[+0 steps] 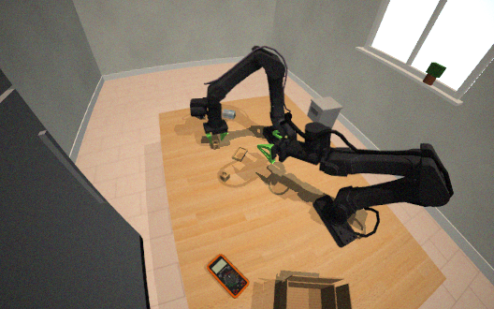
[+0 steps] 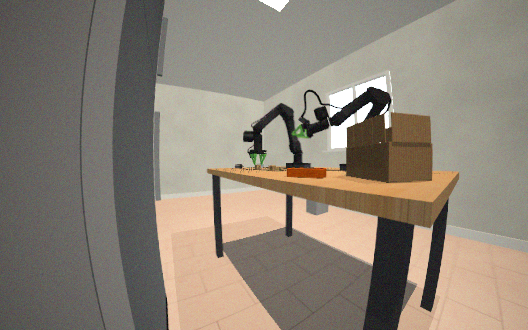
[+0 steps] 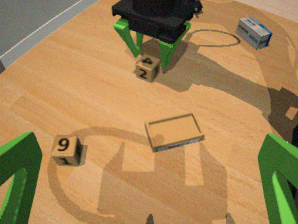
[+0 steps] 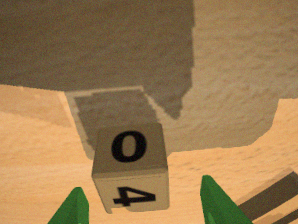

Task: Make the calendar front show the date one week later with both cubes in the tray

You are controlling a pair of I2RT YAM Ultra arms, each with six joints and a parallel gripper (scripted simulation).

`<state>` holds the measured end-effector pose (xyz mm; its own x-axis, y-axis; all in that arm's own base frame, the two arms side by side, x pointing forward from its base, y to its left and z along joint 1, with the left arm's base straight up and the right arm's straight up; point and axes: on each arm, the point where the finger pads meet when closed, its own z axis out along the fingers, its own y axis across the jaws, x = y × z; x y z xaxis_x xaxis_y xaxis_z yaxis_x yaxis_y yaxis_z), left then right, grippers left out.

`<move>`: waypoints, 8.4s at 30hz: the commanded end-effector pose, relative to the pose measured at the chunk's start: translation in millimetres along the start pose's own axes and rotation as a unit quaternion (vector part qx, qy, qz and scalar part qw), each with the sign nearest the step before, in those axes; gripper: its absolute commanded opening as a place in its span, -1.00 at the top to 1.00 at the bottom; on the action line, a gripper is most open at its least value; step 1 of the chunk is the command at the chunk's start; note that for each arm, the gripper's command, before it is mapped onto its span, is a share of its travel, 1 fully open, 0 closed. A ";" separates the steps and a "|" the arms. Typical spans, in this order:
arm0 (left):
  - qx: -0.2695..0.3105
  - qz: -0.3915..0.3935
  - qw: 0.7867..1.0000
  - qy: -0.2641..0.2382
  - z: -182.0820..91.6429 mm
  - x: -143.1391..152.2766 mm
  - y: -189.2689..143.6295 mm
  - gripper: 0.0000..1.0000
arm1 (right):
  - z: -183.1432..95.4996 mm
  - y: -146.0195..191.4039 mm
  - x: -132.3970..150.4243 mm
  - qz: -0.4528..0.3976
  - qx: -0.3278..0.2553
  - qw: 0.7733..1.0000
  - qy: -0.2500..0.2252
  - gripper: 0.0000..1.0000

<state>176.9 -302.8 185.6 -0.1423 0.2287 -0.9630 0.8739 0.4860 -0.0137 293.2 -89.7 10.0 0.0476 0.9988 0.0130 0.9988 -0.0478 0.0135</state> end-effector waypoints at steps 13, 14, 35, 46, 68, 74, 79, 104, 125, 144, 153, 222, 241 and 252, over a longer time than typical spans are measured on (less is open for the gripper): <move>0.001 0.000 1.000 -0.012 0.4 -7.2 -0.8 -1.00 | -54.3 7.1 2.6 0.001 -0.003 1.000 -0.001 -1.00; 0.001 0.000 1.000 -0.012 0.4 -7.2 -0.8 -1.00 | -54.3 7.1 2.6 0.001 -0.003 1.000 -0.001 -1.00; -0.027 -0.008 1.000 0.002 -19.3 -44.3 18.4 -1.00 | -52.5 7.8 13.9 -0.321 0.049 0.945 0.030 -1.00; -0.039 -0.010 0.999 -0.008 -32.5 -67.3 25.8 -1.00 | -57.8 15.6 20.0 -0.527 0.072 0.845 0.048 -1.00; -0.044 -0.010 0.999 -0.023 -38.4 -81.4 28.6 -1.00 | -67.0 30.1 32.2 -0.825 0.103 0.550 0.076 -1.00; -0.044 -0.010 0.999 -0.023 -38.4 -81.4 28.6 -1.00 | -69.7 35.7 36.9 -0.889 0.109 0.437 0.081 -1.00; -0.044 -0.010 0.999 -0.023 -38.4 -81.4 28.6 -1.00 | -71.8 40.3 41.2 -0.927 0.112 0.349 0.083 -1.00; -0.041 -0.010 0.999 -0.013 -35.0 -73.5 26.7 -1.00 | -73.7 41.6 46.0 -0.924 0.103 0.360 0.082 -1.00; -0.041 -0.010 0.999 -0.013 -35.0 -73.5 26.7 -1.00 | -72.3 26.1 25.7 -0.672 0.053 0.731 0.106 -1.00; -0.041 -0.010 0.999 -0.013 -35.0 -73.5 26.7 -1.00 | -72.7 11.6 3.3 -0.343 0.003 0.932 0.116 -1.00; -0.041 -0.010 0.999 -0.013 -35.0 -73.5 26.7 -1.00 | -73.0 5.6 -6.1 -0.187 -0.019 0.975 0.116 -1.00; -0.160 -0.099 0.975 0.122 -45.6 -46.5 33.9 -1.00 | -78.0 1.8 57.8 -0.012 -0.092 0.974 0.205 -0.10; -0.213 -0.107 0.959 0.154 -59.2 -52.4 29.8 -1.00 | -62.4 26.2 125.8 -0.403 -0.127 0.890 0.172 -0.10; -0.220 -0.106 0.957 0.157 -61.5 -55.8 27.6 -1.00 | -48.6 27.1 151.9 -0.580 -0.112 0.797 0.131 -0.10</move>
<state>178.8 -249.7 245.8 -0.4919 0.3092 -0.8139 0.5550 0.8316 -0.0195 314.3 61.9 57.0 -0.8869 0.4368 0.1506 0.4611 0.8162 0.3481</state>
